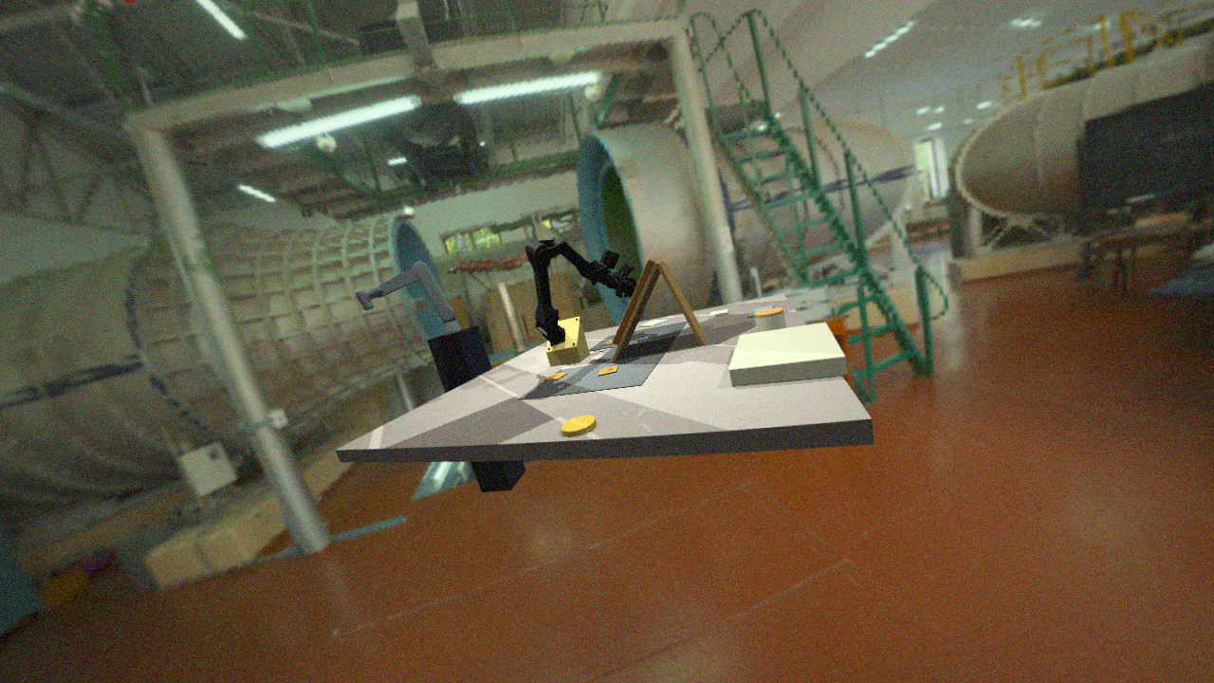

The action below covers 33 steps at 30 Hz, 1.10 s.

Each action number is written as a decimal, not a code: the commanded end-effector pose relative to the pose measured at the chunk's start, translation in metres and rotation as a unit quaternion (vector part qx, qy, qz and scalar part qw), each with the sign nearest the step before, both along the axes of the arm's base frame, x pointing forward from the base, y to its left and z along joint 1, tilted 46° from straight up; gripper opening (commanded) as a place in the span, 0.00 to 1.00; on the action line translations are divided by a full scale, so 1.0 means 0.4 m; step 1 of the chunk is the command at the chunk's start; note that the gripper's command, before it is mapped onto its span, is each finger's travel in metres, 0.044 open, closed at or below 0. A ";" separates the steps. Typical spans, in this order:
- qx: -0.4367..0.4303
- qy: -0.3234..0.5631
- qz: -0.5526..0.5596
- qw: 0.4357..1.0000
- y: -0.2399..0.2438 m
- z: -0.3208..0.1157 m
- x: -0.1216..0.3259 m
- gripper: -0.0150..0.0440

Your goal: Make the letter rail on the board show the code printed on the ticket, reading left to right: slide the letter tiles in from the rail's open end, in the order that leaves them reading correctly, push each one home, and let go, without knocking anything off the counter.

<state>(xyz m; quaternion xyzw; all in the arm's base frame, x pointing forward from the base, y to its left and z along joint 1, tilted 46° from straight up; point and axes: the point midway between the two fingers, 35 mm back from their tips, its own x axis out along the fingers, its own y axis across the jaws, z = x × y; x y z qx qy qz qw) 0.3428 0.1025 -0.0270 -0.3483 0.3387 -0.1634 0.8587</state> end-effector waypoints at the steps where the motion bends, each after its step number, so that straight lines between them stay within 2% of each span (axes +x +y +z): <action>1: 0.001 0.002 0.003 1.000 -0.003 0.004 -0.001 0.25; 33: 0.000 0.002 0.003 1.000 -0.031 0.033 -0.003 0.25</action>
